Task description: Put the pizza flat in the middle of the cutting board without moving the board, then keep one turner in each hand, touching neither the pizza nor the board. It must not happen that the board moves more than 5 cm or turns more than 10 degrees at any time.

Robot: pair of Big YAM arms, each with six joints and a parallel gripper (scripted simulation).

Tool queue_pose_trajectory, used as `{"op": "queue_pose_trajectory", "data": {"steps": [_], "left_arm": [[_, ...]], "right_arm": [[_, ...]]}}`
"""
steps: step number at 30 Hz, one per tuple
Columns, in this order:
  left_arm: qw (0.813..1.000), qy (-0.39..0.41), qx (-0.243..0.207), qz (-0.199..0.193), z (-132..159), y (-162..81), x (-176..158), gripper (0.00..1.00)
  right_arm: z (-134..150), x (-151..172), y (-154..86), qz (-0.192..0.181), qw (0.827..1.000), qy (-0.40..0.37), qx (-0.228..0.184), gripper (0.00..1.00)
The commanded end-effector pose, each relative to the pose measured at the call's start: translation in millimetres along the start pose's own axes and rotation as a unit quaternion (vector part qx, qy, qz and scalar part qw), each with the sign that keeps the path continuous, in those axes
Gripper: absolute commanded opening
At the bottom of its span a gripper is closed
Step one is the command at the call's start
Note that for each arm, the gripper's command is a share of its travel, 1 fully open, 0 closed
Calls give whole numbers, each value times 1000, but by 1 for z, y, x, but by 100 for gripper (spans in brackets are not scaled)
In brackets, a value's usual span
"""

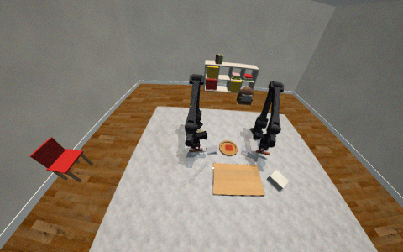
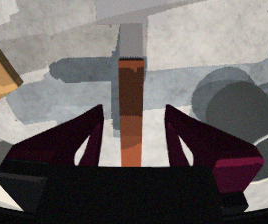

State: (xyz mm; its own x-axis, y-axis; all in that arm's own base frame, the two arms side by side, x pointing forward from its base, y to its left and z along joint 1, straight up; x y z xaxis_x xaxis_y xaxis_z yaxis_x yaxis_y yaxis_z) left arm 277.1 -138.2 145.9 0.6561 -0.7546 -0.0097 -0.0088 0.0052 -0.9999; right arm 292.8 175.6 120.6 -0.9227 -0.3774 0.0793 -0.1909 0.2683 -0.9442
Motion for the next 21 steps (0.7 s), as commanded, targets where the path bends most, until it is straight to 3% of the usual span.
{"op": "queue_pose_trajectory", "data": {"steps": [1, 12, 15, 17, 20, 21], "left_arm": [[1000, 12, 3, -14, -1, 4, 10, 48], [1000, 13, 3, -14, -1, 33, 10, 48], [1000, 12, 4, -17, 0, 29, 12, 48], [1000, 15, 1, -10, -2, 40, 9, 48], [1000, 11, -1, -6, -1, 34, 8, 48], [1000, 10, 7, -24, 2, 27, 15, 6]], "right_arm": [[-3, -7, 10, 4, 1000, 4, 0, 48], [-3, -5, 41, -1, 1000, 4, -2, 48], [-3, -4, 41, -4, 1000, 2, -2, 48], [-4, -6, 40, 5, 1000, -1, -3, 48], [-8, -12, 28, 20, 1000, -8, -4, 48], [-7, -11, 29, 19, 1000, -6, -4, 48]]}}
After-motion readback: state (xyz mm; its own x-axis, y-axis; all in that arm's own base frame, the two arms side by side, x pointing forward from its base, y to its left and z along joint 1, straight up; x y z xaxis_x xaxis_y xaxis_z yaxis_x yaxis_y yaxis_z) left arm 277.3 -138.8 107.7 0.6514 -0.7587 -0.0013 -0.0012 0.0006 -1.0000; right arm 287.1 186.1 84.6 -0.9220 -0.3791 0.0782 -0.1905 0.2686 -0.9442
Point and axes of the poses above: on each arm, the point where the finger pads meet when closed, its own y axis out along the fingers, its own x axis across the jaws, z = x × y, the point moved 7 cm from there along -y, back along the fingers, and after that the axes turned 13 degrees about y, right-handed, at the moved point
